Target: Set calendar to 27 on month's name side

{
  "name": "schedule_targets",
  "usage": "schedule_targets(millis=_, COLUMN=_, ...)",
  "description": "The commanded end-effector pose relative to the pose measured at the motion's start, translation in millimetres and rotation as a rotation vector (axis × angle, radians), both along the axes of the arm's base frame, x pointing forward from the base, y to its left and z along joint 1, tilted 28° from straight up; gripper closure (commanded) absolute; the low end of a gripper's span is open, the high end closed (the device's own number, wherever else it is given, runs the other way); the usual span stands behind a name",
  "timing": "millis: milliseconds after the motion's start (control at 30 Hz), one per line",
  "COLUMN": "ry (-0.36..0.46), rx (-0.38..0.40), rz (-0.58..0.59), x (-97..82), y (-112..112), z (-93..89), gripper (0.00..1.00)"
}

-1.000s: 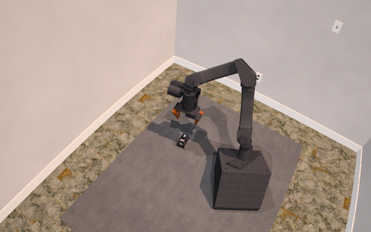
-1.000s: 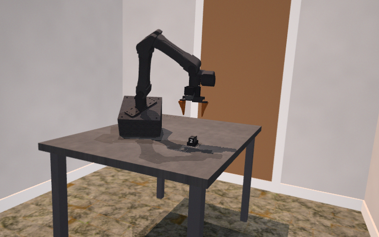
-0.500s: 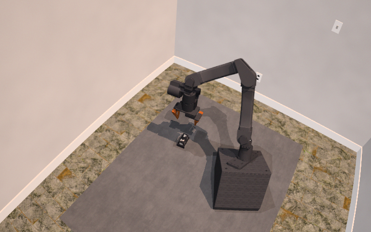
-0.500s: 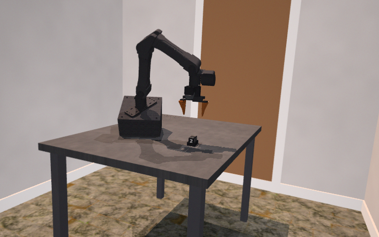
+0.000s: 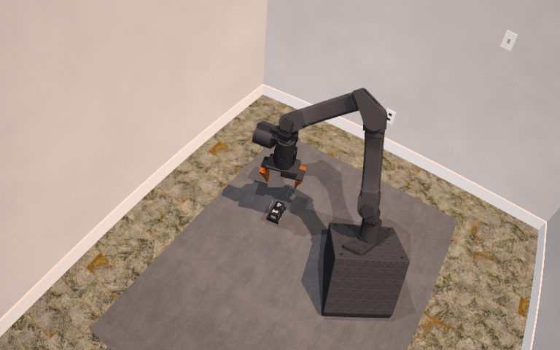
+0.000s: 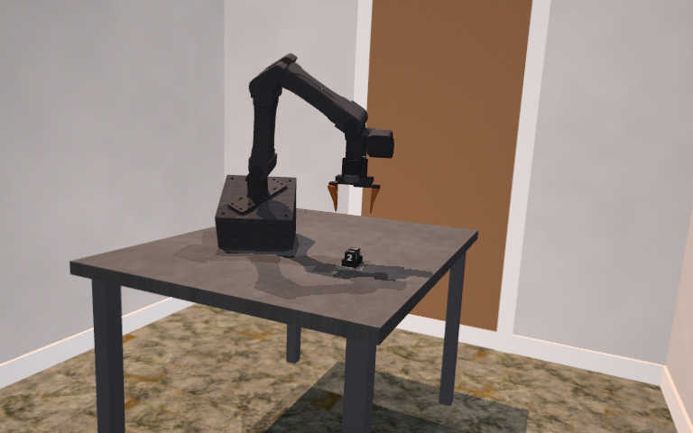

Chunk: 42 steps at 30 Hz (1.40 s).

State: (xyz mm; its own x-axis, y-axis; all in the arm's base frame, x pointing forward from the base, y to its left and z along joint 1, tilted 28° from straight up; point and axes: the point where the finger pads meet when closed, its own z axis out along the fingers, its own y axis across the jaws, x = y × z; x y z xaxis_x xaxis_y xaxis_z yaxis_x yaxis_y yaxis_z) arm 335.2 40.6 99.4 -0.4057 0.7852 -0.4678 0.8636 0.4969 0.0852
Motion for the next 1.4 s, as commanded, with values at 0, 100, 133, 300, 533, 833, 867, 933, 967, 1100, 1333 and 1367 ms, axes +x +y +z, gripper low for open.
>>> schedule_targets(millis=0, ry=0.052, rx=-0.047, rz=0.147, x=1.4, y=1, z=0.8, gripper=0.00)
schedule_targets(millis=100, ry=0.091, rx=-0.079, rz=0.239, x=2.2, y=0, z=-0.9, gripper=0.00)
schedule_targets(millis=133, ry=0.111, rx=-0.096, rz=0.287, x=2.5, y=0, z=-1.7, gripper=0.00)
schedule_targets(millis=300, ry=0.174, rx=-0.148, rz=0.438, x=3.7, y=-1, z=-4.5, gripper=0.00)
schedule_targets(millis=533, ry=0.254, rx=-0.214, rz=0.630, x=5.1, y=-2, z=-8.0, gripper=0.00)
schedule_targets(millis=833, ry=0.371, rx=-0.310, rz=0.908, x=7.1, y=-4, z=-13.1, gripper=0.00)
schedule_targets(millis=867, ry=0.385, rx=-0.321, rz=0.939, x=7.4, y=-5, z=-13.6, gripper=0.00)
schedule_targets(millis=933, ry=0.385, rx=-0.321, rz=0.940, x=7.4, y=-5, z=-13.6, gripper=0.00)
schedule_targets(millis=967, ry=0.385, rx=-0.321, rz=0.940, x=7.4, y=-5, z=-13.6, gripper=0.00)
schedule_targets(millis=1100, ry=0.461, rx=-0.384, rz=1.121, x=8.6, y=-6, z=-17.0, gripper=0.00)
schedule_targets(millis=1333, ry=0.544, rx=-0.452, rz=1.317, x=9.9, y=-7, z=-20.5, gripper=0.00)
schedule_targets(millis=1367, ry=0.566, rx=-0.470, rz=1.369, x=10.2, y=-8, z=-21.5, gripper=0.00)
